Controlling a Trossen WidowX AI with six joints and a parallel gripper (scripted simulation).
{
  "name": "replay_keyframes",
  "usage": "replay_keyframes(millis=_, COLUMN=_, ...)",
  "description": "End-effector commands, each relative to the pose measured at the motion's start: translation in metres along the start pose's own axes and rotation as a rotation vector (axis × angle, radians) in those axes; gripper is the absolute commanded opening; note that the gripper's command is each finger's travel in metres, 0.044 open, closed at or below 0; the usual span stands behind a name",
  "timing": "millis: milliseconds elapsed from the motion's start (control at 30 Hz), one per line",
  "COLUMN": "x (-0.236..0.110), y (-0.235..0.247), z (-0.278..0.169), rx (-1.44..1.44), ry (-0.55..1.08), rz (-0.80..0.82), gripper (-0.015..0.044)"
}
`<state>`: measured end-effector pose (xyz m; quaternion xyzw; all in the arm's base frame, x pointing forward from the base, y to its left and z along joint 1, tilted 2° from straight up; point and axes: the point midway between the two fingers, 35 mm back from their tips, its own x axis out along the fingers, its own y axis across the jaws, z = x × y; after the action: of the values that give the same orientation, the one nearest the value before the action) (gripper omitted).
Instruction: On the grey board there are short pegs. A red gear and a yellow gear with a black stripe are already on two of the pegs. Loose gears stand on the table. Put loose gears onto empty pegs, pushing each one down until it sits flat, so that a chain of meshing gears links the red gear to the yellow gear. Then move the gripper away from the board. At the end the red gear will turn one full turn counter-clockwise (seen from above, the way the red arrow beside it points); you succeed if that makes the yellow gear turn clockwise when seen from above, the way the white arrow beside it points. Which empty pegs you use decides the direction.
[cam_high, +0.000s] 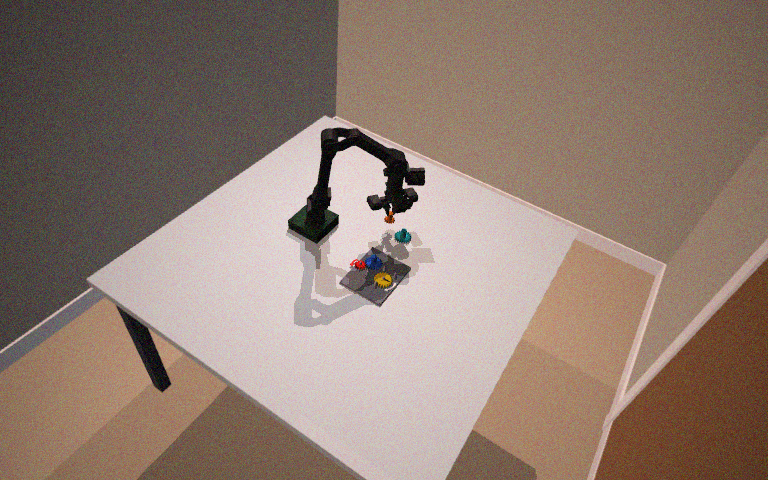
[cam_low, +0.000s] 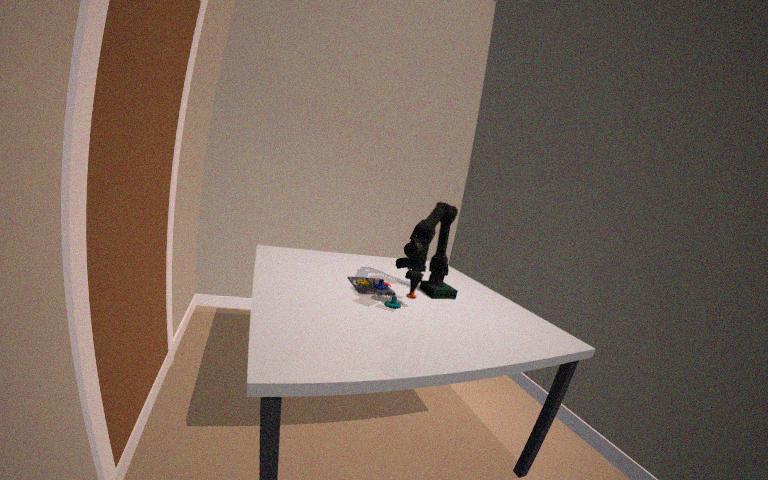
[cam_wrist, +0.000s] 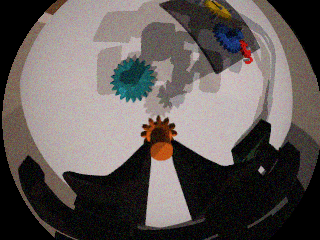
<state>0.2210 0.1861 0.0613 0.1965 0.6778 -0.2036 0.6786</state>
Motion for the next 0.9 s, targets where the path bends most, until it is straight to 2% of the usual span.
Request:
replay_keyframes(millis=0, x=-0.011, y=0.003, z=0.0, rx=0.003, ry=-0.002, rz=0.01, gripper=0.0)
replay_keyframes(millis=867, x=-0.076, y=-0.003, z=-0.003, rx=0.005, ry=-0.001, rz=0.008, gripper=0.0)
